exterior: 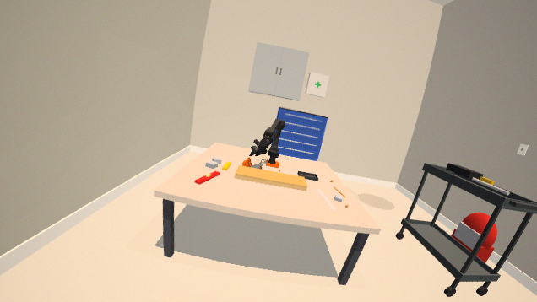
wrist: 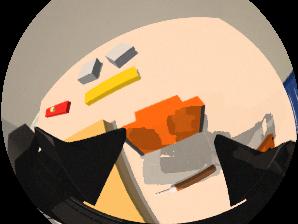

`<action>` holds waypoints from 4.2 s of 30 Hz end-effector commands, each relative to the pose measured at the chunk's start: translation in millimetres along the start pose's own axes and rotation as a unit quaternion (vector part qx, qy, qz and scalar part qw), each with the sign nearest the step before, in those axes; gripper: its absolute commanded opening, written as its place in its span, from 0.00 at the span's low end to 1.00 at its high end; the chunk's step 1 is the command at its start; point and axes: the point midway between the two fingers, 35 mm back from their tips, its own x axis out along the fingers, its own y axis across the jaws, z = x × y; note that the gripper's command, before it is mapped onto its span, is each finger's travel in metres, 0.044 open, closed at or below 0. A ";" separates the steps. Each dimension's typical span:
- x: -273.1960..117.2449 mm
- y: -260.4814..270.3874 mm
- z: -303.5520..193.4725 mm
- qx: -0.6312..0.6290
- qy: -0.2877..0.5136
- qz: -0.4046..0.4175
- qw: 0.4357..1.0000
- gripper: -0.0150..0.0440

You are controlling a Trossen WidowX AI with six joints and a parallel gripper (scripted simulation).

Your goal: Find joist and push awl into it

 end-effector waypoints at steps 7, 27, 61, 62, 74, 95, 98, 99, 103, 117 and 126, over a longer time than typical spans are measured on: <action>17.7 12.6 7.9 -0.489 0.116 -0.013 0.864 1.00; 36.4 19.3 18.6 -0.816 0.195 0.102 0.534 1.00; 62.8 30.5 43.6 -0.914 0.022 0.345 -0.214 1.00; 63.2 30.6 44.0 -0.909 0.015 0.347 -0.230 1.00; 63.4 30.7 44.2 -0.908 0.013 0.347 -0.235 1.00; 75.8 27.7 38.2 -0.908 0.013 0.347 -0.235 1.00; 79.9 27.1 35.6 -0.908 0.013 0.347 -0.235 1.00; 81.2 26.9 34.7 -0.908 0.013 0.347 -0.235 1.00; 86.6 26.0 31.0 -0.908 0.013 0.347 -0.235 1.00; 104.3 21.8 18.4 -0.908 0.013 0.347 -0.235 1.00; 105.1 21.5 17.8 -0.908 0.013 0.347 -0.235 0.92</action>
